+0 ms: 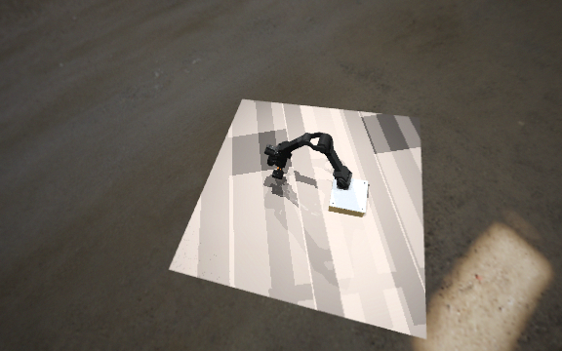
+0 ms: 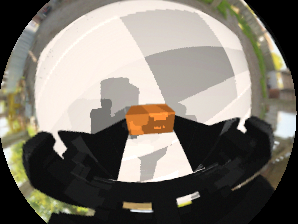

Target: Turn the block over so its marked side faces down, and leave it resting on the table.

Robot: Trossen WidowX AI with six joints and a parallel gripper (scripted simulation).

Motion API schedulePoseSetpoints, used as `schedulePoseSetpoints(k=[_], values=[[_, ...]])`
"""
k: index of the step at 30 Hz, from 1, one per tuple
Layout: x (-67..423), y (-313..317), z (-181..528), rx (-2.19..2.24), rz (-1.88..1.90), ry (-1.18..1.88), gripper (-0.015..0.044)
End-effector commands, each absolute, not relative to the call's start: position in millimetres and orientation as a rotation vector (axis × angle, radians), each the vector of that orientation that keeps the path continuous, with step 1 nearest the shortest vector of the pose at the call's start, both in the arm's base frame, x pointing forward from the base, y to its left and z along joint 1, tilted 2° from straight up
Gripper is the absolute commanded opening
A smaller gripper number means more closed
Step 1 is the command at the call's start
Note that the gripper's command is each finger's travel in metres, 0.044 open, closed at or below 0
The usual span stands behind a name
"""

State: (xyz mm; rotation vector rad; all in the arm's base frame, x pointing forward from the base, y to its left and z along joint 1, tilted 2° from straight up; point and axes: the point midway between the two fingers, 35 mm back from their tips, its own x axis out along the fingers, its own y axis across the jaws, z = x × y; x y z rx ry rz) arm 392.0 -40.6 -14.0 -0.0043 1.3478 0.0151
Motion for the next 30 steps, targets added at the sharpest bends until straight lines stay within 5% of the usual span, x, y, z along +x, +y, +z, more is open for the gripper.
schedulePoseSetpoints(k=[1, 30], values=[[391.5, -40.5, -14.4, 0.0, 0.015, 1.279, 0.0], [389.9, -40.9, -26.4, 0.0, 0.015, 0.941, 0.0]])
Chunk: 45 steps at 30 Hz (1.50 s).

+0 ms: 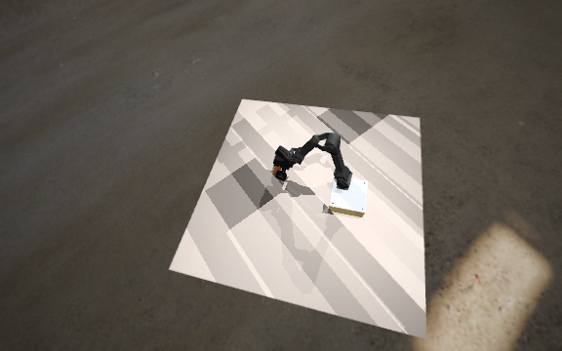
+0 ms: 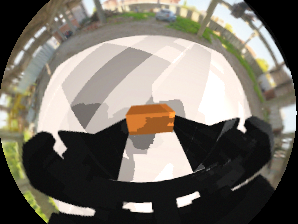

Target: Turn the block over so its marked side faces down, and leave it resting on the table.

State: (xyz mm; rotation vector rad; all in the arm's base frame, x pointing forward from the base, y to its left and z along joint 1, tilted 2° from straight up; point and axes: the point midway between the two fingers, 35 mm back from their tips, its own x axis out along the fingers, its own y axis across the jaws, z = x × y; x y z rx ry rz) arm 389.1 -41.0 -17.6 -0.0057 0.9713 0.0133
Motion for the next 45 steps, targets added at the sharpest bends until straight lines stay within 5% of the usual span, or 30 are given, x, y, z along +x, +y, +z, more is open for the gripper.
schedulePoseSetpoints(k=[1, 45], values=[[391.0, -41.1, -28.6, 0.0, 0.014, 0.926, 0.0], [377.1, -39.3, -46.7, 0.001, 0.017, 0.427, 0.0]])
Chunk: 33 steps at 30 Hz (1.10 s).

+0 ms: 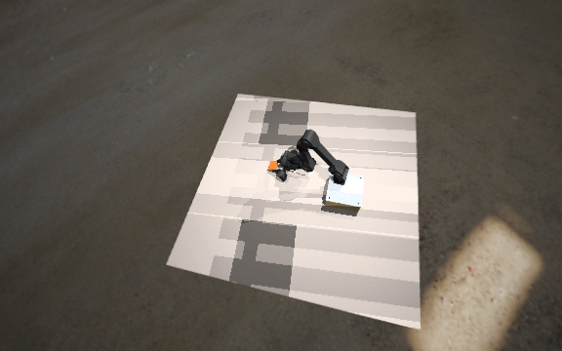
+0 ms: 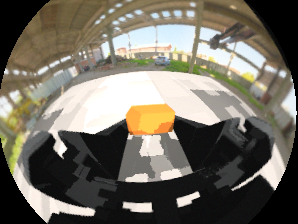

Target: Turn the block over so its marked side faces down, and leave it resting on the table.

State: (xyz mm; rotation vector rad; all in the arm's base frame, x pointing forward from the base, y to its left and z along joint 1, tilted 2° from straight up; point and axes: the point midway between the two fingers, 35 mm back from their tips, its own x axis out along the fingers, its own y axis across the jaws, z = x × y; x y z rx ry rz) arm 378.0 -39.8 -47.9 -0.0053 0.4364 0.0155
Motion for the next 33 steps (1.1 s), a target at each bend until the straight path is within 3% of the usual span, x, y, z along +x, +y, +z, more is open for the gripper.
schedulePoseSetpoints(k=[1, 9, 26, 33], values=[[377.1, -39.3, -46.7, 0.001, 0.017, 0.427, 0.0], [377.1, -39.3, -46.7, 0.001, 0.017, 0.427, 0.0], [377.1, -39.3, -46.7, 0.001, 0.017, 0.427, 0.044], [377.1, -39.3, -46.7, 0.001, 0.017, 0.427, 0.044]])
